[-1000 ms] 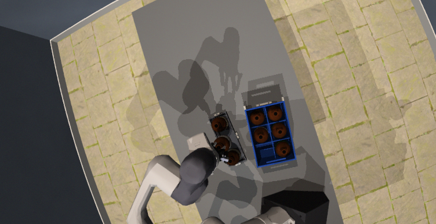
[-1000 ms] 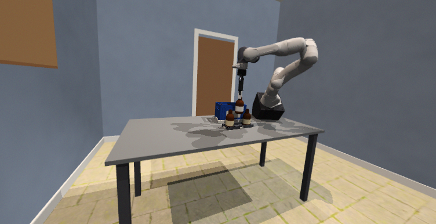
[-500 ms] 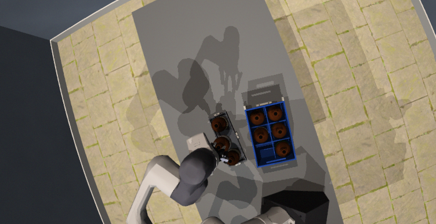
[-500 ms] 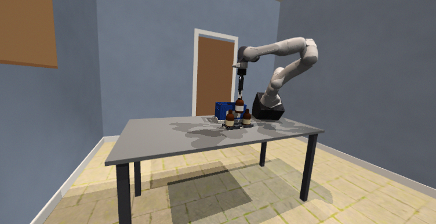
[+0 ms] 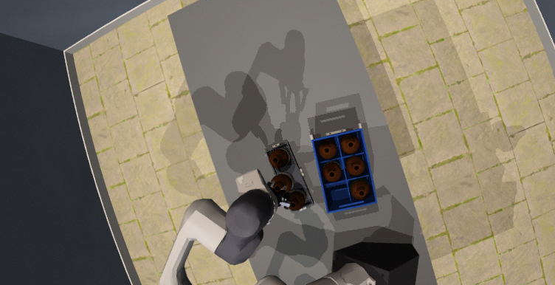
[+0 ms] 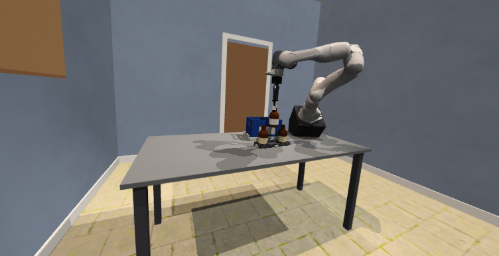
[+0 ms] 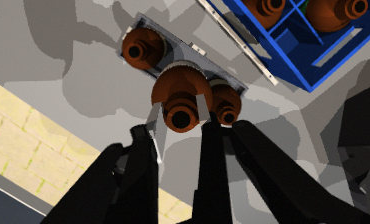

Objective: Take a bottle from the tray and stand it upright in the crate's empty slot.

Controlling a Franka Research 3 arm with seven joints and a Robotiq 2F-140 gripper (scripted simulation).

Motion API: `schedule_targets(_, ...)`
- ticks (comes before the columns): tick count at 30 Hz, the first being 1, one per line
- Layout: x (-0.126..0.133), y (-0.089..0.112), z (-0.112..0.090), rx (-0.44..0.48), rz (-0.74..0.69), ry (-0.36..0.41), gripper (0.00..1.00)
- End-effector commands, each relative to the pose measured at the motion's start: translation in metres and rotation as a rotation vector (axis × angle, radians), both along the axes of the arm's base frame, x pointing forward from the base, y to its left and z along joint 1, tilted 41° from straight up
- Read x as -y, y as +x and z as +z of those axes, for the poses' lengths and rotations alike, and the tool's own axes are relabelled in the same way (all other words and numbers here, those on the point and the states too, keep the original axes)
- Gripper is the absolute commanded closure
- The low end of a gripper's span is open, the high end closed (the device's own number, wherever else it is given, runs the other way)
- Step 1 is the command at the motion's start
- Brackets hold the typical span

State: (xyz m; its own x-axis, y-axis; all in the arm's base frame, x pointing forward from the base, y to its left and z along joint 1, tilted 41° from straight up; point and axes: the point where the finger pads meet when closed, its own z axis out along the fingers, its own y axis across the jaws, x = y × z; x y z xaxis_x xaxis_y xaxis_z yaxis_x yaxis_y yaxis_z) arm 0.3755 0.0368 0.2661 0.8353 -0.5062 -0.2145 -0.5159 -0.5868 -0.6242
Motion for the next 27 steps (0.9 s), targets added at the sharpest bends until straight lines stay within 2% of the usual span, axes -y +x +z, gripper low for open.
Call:
schedule_targets(1, 0.003, -0.001, 0.004, -0.003, -0.003, 0.0, 1.0)
schedule_targets(27, 0.014, -0.005, 0.017, -0.003, -0.003, 0.0, 1.0)
